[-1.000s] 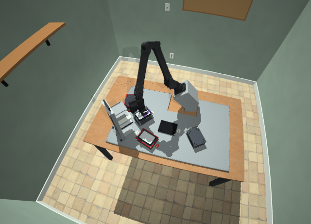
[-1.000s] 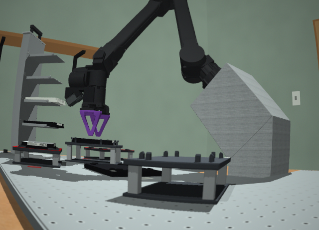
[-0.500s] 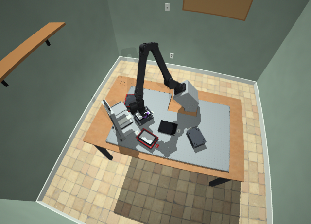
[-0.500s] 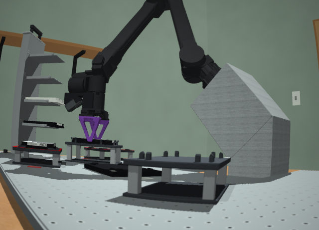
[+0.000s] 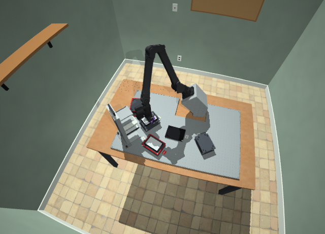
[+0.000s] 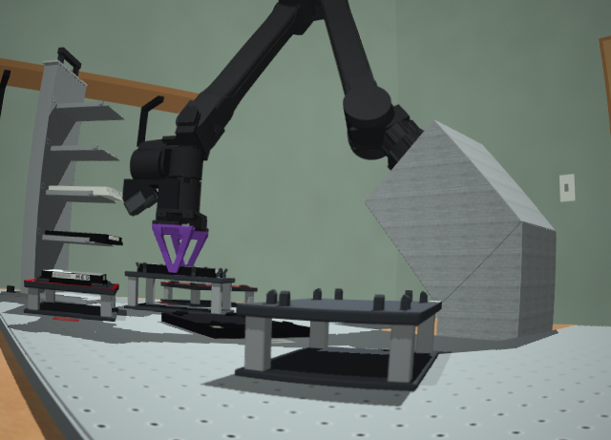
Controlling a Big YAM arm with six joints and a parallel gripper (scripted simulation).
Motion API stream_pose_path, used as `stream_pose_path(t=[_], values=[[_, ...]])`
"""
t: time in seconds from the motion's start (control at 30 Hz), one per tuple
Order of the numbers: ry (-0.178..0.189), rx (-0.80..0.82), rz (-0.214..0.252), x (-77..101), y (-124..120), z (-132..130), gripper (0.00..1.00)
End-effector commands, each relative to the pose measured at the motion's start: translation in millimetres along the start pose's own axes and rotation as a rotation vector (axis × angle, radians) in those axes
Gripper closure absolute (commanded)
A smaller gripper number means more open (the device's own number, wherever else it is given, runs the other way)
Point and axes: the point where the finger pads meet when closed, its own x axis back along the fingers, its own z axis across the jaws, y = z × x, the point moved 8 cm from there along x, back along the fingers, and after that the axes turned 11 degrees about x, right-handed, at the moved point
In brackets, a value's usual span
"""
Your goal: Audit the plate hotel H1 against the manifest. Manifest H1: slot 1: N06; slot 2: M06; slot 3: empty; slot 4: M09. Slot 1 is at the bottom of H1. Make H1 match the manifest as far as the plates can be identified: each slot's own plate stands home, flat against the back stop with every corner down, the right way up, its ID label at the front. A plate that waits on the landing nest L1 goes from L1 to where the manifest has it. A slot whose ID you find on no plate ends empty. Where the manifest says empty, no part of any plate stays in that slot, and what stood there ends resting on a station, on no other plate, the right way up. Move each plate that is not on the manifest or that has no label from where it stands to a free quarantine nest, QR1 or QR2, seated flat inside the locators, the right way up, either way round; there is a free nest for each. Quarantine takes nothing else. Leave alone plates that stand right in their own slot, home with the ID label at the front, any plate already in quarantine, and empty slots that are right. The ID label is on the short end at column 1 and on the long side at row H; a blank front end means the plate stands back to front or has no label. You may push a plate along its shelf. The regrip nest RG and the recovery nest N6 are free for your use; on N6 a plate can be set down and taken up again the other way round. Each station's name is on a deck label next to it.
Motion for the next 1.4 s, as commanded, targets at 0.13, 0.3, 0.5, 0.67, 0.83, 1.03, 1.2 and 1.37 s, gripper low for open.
stream_pose_path(t=[0.13,0.3,0.5,0.67,0.83,1.03,1.2,1.37], values=[[-0.005,0.002,-0.018,2.9,4.8,-1.9,0.14],[-0.005,0.002,-0.018,2.9,4.8,-1.9,0.14],[0.001,0.027,-0.015,10.2,0.0,3.1,0.14],[-0.003,0.004,0.007,6.9,-4.6,-1.6,0.14],[0.002,0.005,-0.016,18.2,-0.1,3.1,0.14],[0.002,0.005,-0.012,23.1,-0.7,2.9,0.14],[0.002,0.005,-0.016,27.1,-0.1,2.9,0.14],[0.002,0.004,-0.017,32.4,0.6,2.4,0.14]])
